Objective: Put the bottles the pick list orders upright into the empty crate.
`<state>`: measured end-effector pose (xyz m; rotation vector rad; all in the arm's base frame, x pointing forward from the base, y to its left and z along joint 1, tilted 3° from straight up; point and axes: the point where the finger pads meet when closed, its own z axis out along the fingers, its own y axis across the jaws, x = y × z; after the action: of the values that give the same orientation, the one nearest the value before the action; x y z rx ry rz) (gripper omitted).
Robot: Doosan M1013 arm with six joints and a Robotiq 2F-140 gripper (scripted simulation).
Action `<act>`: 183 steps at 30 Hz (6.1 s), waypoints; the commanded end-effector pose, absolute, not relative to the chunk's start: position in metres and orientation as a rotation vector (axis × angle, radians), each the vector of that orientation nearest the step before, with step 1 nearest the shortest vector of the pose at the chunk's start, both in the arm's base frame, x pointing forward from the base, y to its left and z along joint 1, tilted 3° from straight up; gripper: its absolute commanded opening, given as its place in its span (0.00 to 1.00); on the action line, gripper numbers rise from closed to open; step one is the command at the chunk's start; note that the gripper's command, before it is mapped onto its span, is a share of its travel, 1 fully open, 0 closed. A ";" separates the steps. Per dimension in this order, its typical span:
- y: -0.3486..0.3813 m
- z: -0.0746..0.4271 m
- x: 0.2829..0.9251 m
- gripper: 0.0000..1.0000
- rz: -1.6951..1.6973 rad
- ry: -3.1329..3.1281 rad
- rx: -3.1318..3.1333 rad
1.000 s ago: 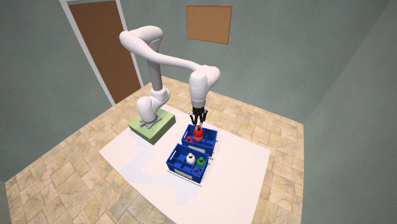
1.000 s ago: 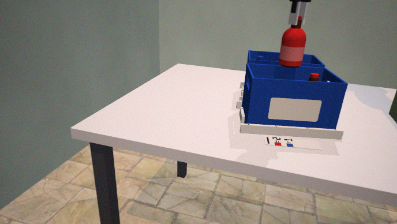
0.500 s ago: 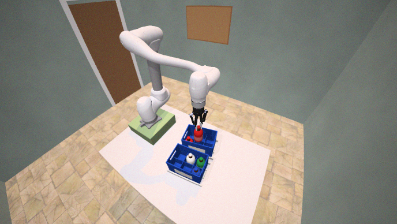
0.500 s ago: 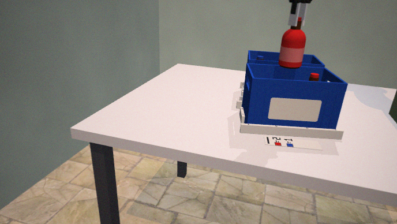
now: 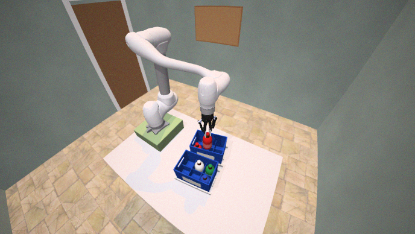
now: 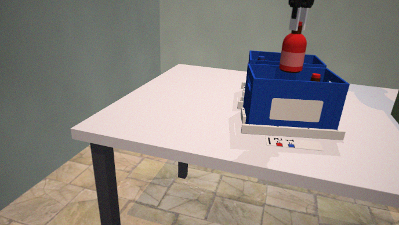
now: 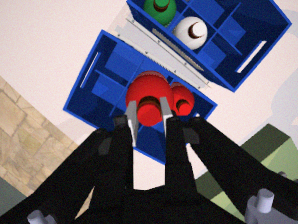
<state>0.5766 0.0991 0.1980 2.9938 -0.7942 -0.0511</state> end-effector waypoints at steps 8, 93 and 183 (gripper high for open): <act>0.099 0.189 0.576 0.00 -0.051 -0.794 2.994; 0.096 0.114 0.573 0.00 -0.051 -0.794 2.994; 0.095 0.066 0.571 0.00 -0.051 -0.794 2.994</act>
<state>0.5710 0.0946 0.0657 2.9938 -0.7942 -0.0511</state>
